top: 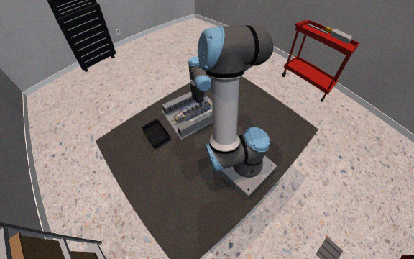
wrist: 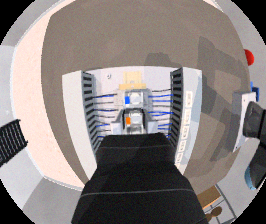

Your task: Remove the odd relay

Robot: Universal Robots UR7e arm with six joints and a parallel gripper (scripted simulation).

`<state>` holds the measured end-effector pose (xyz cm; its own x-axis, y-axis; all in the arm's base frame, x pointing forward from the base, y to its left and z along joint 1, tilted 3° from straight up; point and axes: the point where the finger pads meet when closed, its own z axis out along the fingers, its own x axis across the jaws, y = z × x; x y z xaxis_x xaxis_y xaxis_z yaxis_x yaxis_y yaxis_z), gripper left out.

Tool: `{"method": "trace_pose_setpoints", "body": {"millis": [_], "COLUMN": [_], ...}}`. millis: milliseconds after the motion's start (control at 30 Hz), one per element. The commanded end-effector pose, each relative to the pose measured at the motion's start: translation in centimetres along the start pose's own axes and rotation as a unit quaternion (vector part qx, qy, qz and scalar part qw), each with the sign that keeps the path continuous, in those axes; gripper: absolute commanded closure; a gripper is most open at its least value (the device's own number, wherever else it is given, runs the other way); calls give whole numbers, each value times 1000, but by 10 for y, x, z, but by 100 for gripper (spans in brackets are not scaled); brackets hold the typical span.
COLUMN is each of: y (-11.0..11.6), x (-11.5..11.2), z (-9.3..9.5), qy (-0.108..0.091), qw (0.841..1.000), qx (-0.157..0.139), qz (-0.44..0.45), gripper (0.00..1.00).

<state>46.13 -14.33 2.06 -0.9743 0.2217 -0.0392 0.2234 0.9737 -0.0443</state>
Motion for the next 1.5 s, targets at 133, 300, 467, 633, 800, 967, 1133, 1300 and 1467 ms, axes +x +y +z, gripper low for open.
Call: {"method": "trace_pose_setpoints", "body": {"millis": [133,300,467,633,800,967,1133,1300,1467], "y": [0,0,0,0,0,0,0,0,0], "x": [2,2,2,2,2,2,2,2,3], "z": [2,2,2,2,2,2,2,0,0], "qy": [1,1,1,1,1,1,-2,-16,-25], "qw": [1000,1000,1000,1000,1000,1000,1000,1000,1000], "qx": [-1,-1,-1,-1,-1,-1,-1,-1,-1], "qz": [0,0,0,0,0,0,1,1,1], "gripper": [100,100,100,100,100,100,100,100,100]}}
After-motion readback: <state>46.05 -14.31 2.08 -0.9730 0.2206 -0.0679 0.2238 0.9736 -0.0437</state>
